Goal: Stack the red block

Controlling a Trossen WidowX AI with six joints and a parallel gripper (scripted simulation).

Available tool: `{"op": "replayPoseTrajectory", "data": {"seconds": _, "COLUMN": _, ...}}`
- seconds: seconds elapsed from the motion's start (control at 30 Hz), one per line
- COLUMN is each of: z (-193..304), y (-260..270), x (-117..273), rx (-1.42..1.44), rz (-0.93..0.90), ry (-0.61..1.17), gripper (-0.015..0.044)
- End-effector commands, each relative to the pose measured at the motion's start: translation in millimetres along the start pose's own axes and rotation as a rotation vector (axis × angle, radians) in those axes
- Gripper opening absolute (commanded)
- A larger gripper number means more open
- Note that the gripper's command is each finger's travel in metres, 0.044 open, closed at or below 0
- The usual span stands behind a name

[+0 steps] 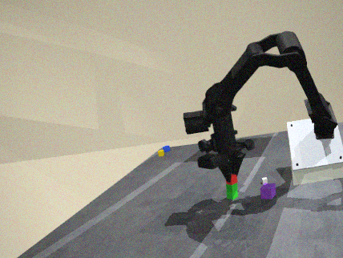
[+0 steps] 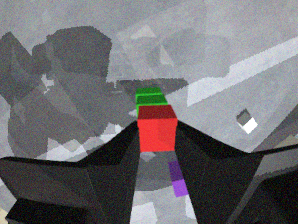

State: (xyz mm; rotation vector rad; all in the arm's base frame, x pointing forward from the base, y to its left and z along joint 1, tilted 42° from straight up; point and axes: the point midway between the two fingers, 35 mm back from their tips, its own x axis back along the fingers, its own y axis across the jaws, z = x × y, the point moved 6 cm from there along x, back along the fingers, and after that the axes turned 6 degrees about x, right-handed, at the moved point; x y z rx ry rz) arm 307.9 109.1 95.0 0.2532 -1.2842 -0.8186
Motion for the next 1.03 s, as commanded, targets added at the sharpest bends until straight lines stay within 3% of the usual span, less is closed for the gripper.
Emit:
{"op": "replayPoseTrajectory", "data": {"seconds": 0.0, "z": -0.2, "y": 0.1, "x": -0.3, "rx": 0.002, "rz": -0.001, "ry": -0.001, "gripper": 0.0184}}
{"op": "replayPoseTrajectory", "data": {"seconds": 0.33, "z": -0.2, "y": 0.1, "x": -0.3, "rx": 0.002, "rz": -0.001, "ry": -0.001, "gripper": 0.044}}
{"op": "replayPoseTrajectory", "data": {"seconds": 1.0, "z": -0.2, "y": 0.1, "x": -0.3, "rx": 0.002, "rz": -0.001, "ry": -0.001, "gripper": 0.044}}
